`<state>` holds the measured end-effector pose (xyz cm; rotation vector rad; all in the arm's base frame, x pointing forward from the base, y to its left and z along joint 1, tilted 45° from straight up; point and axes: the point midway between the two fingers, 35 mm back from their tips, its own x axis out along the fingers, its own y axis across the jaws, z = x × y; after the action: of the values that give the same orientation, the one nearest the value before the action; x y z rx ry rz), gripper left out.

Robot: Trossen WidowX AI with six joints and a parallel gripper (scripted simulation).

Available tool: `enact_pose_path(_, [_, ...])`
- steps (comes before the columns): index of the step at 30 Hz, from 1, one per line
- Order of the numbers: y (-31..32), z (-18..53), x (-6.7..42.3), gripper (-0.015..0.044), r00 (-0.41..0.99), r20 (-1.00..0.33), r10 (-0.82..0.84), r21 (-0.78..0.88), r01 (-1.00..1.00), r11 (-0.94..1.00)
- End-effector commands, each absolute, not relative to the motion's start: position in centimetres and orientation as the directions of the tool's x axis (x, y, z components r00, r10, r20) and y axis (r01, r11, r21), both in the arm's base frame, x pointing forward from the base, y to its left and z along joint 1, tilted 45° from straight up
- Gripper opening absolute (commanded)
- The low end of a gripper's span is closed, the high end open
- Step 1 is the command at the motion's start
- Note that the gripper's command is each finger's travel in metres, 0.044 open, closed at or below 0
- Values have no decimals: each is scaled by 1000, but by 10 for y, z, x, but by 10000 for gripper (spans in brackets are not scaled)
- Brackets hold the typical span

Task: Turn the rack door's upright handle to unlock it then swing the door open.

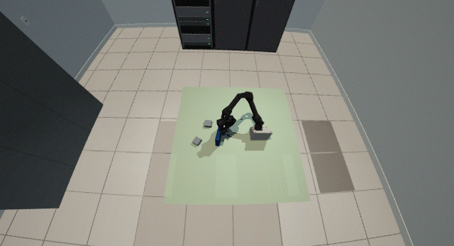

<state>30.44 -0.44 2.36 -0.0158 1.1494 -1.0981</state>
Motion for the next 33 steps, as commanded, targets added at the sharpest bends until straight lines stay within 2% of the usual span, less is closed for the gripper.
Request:
enact_pose_path(1, [-5, 23, 305, 297, -19, -714, -700, -604, 523, 601])
enact_pose_path(9, [-5, 23, 305, 297, -18, -713, -700, -694, 154, 703])
enact_pose_path(16, [-5, 23, 305, 297, -17, -713, -701, -686, -191, 703])
enact_pose_path(24, [-5, 23, 305, 297, -16, -713, -701, -577, -555, 599])
enact_pose_path(33, [-5, 24, 305, 297, -15, -713, -701, -349, -859, 374])
